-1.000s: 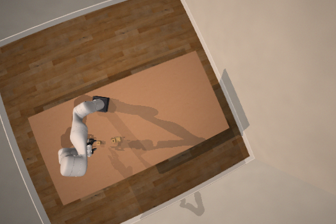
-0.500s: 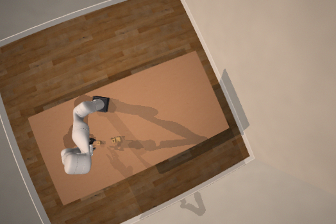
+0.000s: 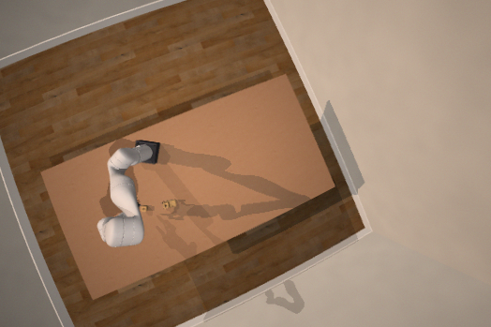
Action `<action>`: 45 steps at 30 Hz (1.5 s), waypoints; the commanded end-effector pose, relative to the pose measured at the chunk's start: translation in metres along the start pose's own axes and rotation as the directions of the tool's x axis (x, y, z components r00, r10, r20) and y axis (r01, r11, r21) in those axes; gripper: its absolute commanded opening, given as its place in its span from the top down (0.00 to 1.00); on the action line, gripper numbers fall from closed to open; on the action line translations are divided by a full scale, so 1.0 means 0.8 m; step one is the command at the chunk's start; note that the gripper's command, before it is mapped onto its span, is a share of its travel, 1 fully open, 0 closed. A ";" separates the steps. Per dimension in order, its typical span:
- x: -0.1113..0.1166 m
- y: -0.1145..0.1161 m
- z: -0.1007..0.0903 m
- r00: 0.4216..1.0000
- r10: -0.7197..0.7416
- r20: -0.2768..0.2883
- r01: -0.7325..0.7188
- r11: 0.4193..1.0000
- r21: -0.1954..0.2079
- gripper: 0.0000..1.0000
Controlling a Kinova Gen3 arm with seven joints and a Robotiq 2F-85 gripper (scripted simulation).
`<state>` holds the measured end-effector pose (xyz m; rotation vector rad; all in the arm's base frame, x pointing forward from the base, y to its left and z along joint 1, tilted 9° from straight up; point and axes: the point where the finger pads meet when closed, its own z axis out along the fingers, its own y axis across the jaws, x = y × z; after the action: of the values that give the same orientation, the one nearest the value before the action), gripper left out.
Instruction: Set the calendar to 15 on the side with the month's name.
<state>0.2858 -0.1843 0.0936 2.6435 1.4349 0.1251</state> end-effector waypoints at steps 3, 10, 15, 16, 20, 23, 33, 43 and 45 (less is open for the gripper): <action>0.012 0.002 -0.001 0.999 -0.028 0.017 0.028 1.000 -0.007 0.31; 0.013 0.002 -0.002 0.999 -0.028 0.024 0.028 1.000 -0.010 0.31; 0.013 0.002 -0.002 0.999 -0.028 0.024 0.028 1.000 -0.010 0.00; 0.013 0.002 -0.002 0.999 -0.028 0.024 0.028 1.000 -0.010 0.00; 0.013 0.002 -0.002 0.999 -0.028 0.024 0.028 1.000 -0.010 0.00; 0.013 0.002 -0.002 0.999 -0.028 0.024 0.028 1.000 -0.010 0.00; 0.012 0.001 -0.010 0.999 -0.022 0.024 0.023 1.000 -0.010 0.00; 0.011 0.001 -0.015 1.000 -0.018 0.024 0.019 1.000 -0.010 0.52; 0.011 0.001 -0.015 1.000 -0.018 0.024 0.019 1.000 -0.010 0.52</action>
<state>0.2890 -0.1765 0.1052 2.6157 1.4465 0.0966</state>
